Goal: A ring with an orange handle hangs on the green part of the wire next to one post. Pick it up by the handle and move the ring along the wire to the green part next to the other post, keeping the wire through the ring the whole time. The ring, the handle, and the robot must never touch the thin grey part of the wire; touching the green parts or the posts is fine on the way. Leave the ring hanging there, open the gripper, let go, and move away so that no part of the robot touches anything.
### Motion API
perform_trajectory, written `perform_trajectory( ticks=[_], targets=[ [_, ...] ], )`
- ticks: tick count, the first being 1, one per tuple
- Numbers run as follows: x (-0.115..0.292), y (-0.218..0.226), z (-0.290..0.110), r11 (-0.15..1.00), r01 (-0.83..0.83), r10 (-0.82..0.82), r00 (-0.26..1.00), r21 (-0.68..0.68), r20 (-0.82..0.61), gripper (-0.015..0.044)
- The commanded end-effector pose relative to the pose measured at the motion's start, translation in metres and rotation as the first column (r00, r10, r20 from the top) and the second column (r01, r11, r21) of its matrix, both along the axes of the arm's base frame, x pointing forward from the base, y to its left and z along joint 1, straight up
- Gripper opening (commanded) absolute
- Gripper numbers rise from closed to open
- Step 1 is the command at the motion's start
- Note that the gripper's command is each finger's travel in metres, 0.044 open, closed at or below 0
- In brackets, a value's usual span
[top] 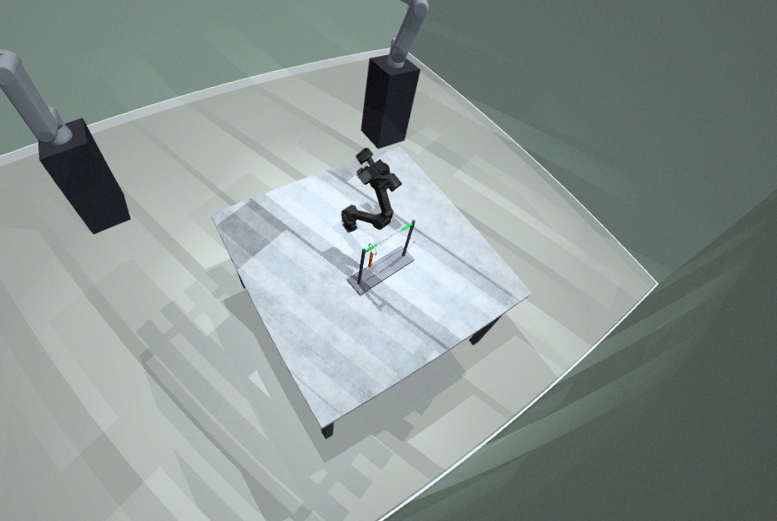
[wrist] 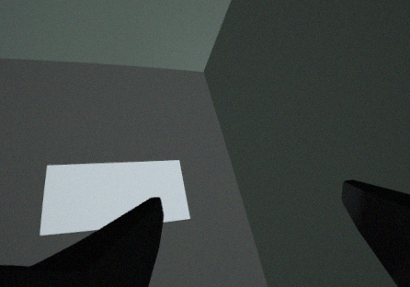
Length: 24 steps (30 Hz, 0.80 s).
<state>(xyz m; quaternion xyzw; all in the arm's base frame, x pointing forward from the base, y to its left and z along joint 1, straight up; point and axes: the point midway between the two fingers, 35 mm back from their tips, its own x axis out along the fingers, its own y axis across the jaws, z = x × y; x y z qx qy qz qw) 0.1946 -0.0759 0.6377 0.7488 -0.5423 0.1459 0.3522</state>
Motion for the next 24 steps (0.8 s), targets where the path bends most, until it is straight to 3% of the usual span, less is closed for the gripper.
perform_trajectory(
  ticks=[1, 9, 17, 24],
  targets=[
    [-0.002, 0.000, 0.000, 1.000, -0.007, 0.007, 1.000, 0.003, 0.008, 0.0374],
    [-0.091, -0.007, -0.009, 0.937, -0.330, 0.266, 0.889, 0.118, 0.373, 0.0164],
    [-0.160, -0.053, -0.048, 0.727, -0.669, 0.380, 0.578, 0.153, 0.722, 0.0160],
    [-0.184, -0.109, -0.105, 0.457, -0.884, 0.279, 0.249, 0.100, 0.928, 0.0160]
  ],
)
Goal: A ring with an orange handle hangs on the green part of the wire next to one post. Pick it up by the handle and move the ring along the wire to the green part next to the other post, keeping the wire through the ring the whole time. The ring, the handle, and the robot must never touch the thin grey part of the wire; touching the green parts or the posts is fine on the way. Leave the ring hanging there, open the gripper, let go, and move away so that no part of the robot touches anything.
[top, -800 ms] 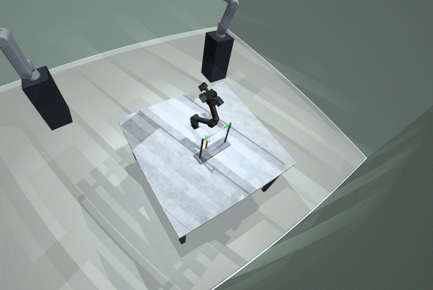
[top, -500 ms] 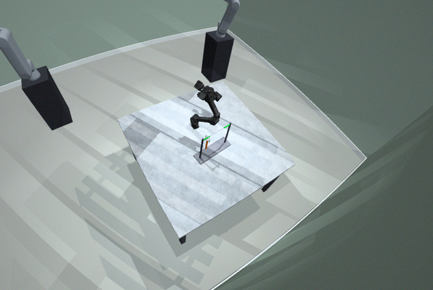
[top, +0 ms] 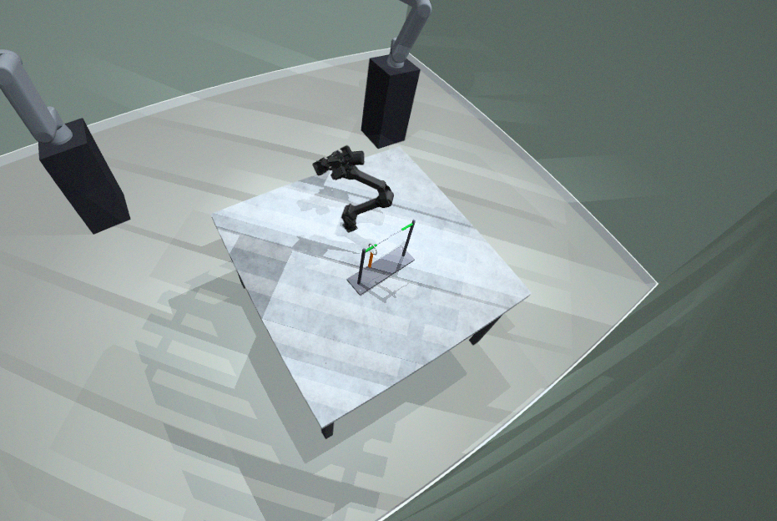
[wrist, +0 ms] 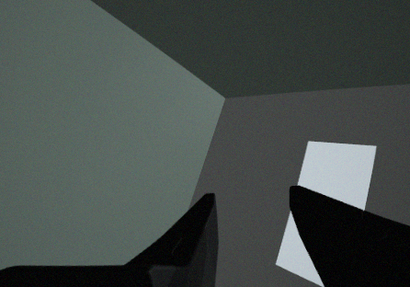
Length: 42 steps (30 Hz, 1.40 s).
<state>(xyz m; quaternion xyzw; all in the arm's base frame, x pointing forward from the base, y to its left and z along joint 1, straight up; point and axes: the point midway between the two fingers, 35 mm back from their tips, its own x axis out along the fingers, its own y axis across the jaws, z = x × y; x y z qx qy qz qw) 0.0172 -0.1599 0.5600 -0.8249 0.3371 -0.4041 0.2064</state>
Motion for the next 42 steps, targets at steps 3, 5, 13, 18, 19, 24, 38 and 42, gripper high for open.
perform_trajectory(
  ticks=[3, 5, 13, 18, 19, 24, 38, 42],
  targets=[
    [-0.006, -0.048, -0.057, 0.936, -0.273, 0.218, 0.945, 0.221, 0.243, 0.0160],
    [-0.002, -0.063, -0.078, 0.887, -0.365, 0.270, 0.906, 0.282, 0.325, 0.0160],
    [0.037, -0.103, -0.171, 0.565, -0.688, 0.343, 0.697, 0.455, 0.629, 0.0160],
    [0.074, -0.109, -0.233, 0.290, -0.819, 0.277, 0.567, 0.495, 0.776, 0.0160],
    [0.082, -0.108, -0.246, 0.231, -0.837, 0.255, 0.544, 0.496, 0.799, 0.0160],
    [0.122, -0.091, -0.308, -0.066, -0.880, 0.109, 0.462, 0.470, 0.880, 0.0160],
    [0.190, 0.039, -0.457, -0.716, -0.678, -0.360, 0.563, 0.167, 0.744, 0.0160],
    [0.191, 0.048, -0.462, -0.736, -0.661, -0.375, 0.579, 0.147, 0.724, 0.0160]
  ],
)
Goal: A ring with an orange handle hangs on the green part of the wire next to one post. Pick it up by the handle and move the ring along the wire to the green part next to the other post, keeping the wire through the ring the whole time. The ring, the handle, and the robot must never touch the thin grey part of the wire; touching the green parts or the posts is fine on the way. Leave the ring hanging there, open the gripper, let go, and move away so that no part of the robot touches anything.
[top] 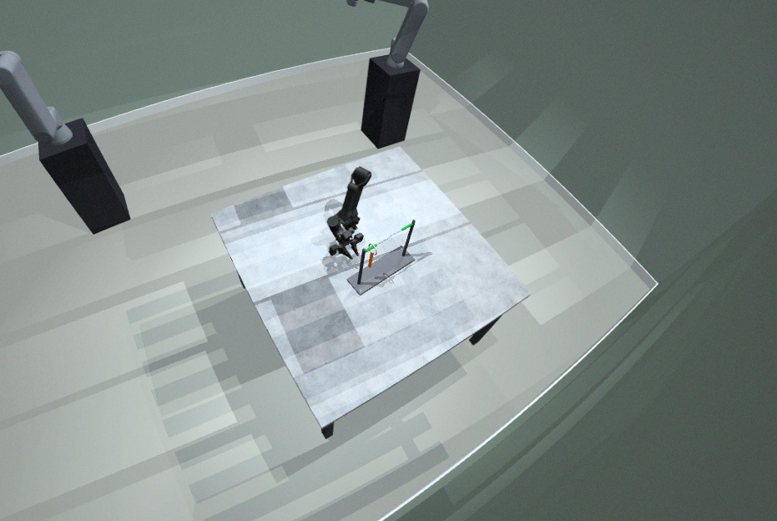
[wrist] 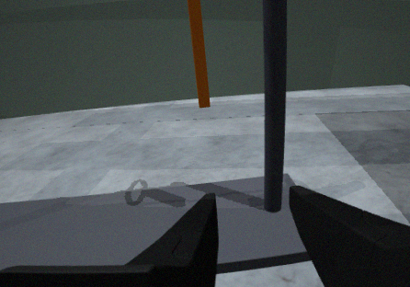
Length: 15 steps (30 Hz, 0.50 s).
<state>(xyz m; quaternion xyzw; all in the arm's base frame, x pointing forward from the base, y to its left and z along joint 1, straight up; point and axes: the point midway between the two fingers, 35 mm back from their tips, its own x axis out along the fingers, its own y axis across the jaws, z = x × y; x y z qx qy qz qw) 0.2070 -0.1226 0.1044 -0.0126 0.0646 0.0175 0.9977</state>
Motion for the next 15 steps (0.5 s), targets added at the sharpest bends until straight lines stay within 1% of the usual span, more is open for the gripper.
perform_trajectory(
  ticks=[1, 6, 15],
  targets=[
    [0.001, 0.011, -0.007, 0.998, -0.027, 0.027, 1.000, 0.053, -0.011, 0.0160],
    [0.003, 0.010, -0.005, 0.998, -0.029, 0.030, 1.000, 0.049, -0.010, 0.0160],
    [0.041, 0.015, 0.032, 0.998, -0.066, 0.065, 0.997, 0.011, 0.039, 0.0160]
  ],
)
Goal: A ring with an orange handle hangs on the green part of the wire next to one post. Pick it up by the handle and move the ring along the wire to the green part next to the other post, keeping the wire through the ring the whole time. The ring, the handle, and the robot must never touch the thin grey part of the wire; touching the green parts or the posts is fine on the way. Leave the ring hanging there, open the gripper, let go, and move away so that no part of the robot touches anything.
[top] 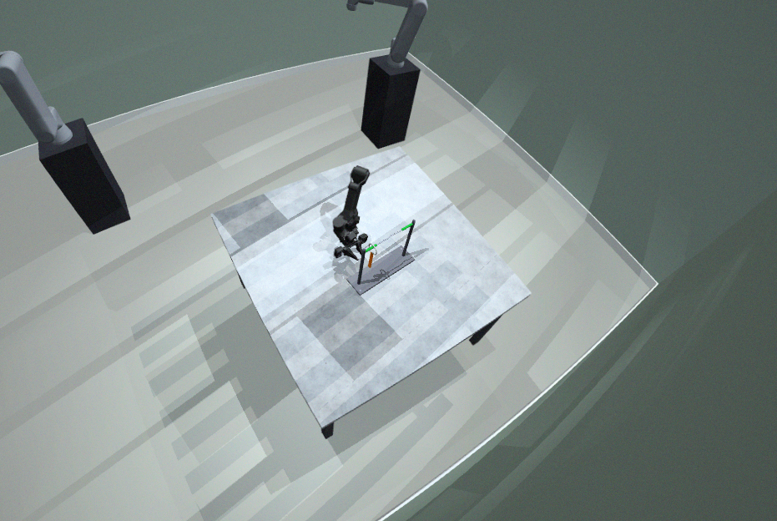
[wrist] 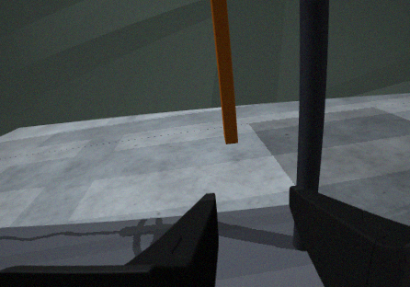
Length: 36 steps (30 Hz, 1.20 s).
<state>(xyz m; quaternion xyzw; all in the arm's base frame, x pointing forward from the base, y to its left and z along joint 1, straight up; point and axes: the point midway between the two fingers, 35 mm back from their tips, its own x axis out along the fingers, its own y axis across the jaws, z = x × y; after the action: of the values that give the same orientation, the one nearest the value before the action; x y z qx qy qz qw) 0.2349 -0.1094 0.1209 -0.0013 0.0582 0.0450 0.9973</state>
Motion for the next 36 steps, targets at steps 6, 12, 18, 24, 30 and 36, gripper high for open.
perform_trajectory(
  ticks=[6, 12, 18, 24, 30, 36],
  targets=[
    [0.020, 0.003, 0.022, 1.000, -0.015, 0.015, 0.999, -0.014, 0.041, 0.0160],
    [0.026, 0.003, 0.023, 1.000, -0.015, 0.015, 0.999, -0.014, 0.040, 0.0160],
    [0.034, 0.002, 0.023, 1.000, -0.015, 0.015, 0.999, -0.015, 0.040, 0.0160],
    [0.043, 0.002, 0.023, 1.000, -0.015, 0.016, 0.999, -0.015, 0.041, 0.0160],
    [0.052, 0.003, 0.023, 1.000, -0.015, 0.016, 0.999, -0.015, 0.041, 0.0160],
    [0.061, 0.004, 0.022, 1.000, -0.015, 0.016, 0.999, -0.015, 0.042, 0.0160]
  ],
)
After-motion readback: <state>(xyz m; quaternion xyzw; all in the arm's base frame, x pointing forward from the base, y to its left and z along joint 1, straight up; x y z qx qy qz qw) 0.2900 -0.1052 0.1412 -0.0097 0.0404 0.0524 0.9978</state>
